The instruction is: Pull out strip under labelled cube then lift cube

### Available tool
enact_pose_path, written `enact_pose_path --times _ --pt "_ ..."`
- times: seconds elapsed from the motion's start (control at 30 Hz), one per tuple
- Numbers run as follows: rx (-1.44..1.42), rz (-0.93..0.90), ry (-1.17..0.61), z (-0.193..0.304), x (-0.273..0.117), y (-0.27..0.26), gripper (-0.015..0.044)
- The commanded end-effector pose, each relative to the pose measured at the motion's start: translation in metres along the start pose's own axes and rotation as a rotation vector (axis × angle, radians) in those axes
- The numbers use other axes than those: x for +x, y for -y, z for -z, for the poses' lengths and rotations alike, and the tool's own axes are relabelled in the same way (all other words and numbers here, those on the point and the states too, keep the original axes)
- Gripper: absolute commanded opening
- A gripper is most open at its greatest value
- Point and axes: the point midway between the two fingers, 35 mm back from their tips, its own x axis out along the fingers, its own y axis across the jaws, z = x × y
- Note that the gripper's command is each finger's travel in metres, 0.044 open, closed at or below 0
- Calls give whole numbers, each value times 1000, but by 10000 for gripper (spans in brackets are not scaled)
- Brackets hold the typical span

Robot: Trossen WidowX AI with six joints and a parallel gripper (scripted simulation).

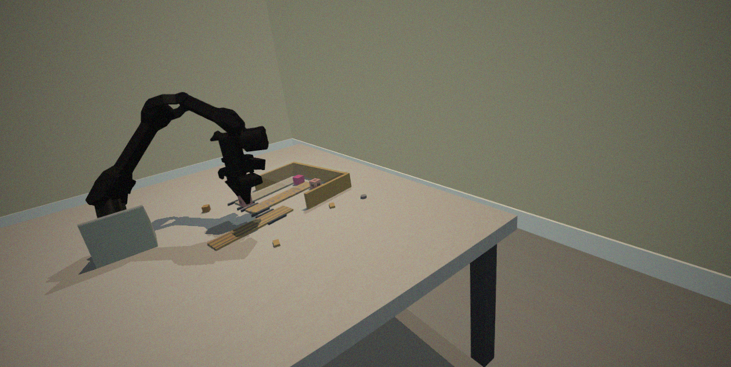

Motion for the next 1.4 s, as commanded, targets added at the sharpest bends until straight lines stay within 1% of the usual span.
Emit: enact_pose_path --times 0.0,0.33,0.43,0.63,1.37 --pt "-3 3 -6 12 1 -4 0" --pt "-1 2 -8 42 3 -17 0" --pt "-1 2 -8 42 0 -17 0" --pt "-1 3 -9 42 -32 -16 0" --pt "-1 3 -9 42 -33 -17 0"
